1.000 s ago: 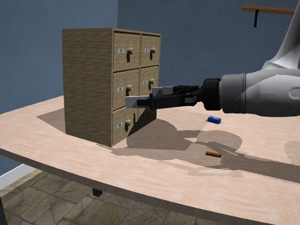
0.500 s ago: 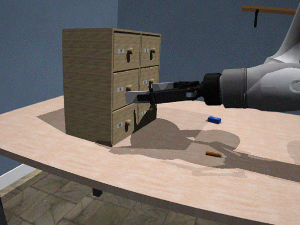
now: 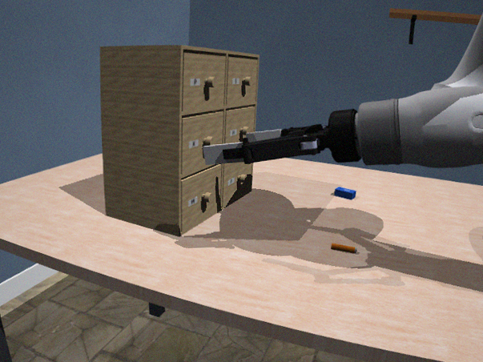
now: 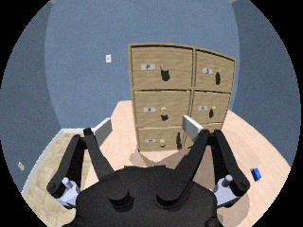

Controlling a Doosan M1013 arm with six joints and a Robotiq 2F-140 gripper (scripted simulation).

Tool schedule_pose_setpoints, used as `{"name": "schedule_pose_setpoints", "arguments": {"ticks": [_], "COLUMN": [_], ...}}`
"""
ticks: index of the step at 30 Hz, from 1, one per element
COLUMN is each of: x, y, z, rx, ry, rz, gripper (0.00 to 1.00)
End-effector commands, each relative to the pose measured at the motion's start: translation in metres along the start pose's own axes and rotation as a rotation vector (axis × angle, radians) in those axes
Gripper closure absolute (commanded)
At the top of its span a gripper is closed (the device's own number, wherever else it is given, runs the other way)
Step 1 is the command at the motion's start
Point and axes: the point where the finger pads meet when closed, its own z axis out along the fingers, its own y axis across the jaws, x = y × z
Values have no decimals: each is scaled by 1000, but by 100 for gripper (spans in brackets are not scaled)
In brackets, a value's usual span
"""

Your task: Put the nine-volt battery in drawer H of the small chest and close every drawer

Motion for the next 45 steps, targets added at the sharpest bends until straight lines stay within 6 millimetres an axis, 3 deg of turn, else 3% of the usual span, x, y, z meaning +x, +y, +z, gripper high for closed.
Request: {"name": "schedule_pose_setpoints", "arguments": {"ticks": [1,24,45], "x": [2,20,30], "y": [0,1,0], "z": [-3,-33,-48], "rx": [-1,-3,-1], "ry": [-33,-380,-556], "rz": [0,-1,0], "gripper": [0,0,0]}}
